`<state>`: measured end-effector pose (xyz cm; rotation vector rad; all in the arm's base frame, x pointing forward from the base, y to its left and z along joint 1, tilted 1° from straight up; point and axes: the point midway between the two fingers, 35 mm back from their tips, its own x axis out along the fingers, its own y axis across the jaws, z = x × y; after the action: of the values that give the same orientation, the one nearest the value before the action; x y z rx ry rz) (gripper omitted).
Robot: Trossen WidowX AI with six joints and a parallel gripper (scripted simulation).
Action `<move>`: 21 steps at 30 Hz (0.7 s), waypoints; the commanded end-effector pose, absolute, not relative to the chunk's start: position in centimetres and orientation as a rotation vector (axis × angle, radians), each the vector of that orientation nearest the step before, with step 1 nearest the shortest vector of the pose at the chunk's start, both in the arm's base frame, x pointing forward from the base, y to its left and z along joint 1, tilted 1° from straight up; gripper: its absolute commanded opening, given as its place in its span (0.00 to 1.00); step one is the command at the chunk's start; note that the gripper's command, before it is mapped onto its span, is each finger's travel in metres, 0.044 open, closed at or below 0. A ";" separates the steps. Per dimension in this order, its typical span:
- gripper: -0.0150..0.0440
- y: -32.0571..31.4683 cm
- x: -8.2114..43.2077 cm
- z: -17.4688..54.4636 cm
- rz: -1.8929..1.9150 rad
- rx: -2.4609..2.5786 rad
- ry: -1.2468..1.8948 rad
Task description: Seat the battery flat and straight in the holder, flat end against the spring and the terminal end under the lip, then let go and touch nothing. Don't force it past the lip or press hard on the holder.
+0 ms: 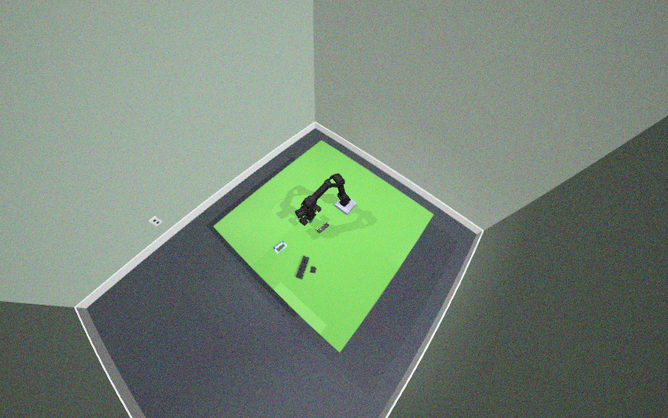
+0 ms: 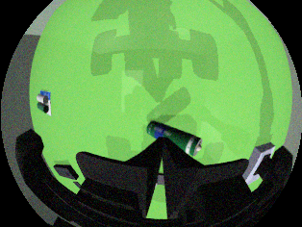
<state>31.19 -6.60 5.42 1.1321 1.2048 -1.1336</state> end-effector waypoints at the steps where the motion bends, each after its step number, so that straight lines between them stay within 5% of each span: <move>1: 0.25 -6.6 30.6 5.3 -1.127 1.132 1.209; 21: 0.25 -6.4 30.2 13.3 -1.127 1.133 1.209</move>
<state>30.30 -6.46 13.15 1.1321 1.2001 -1.1278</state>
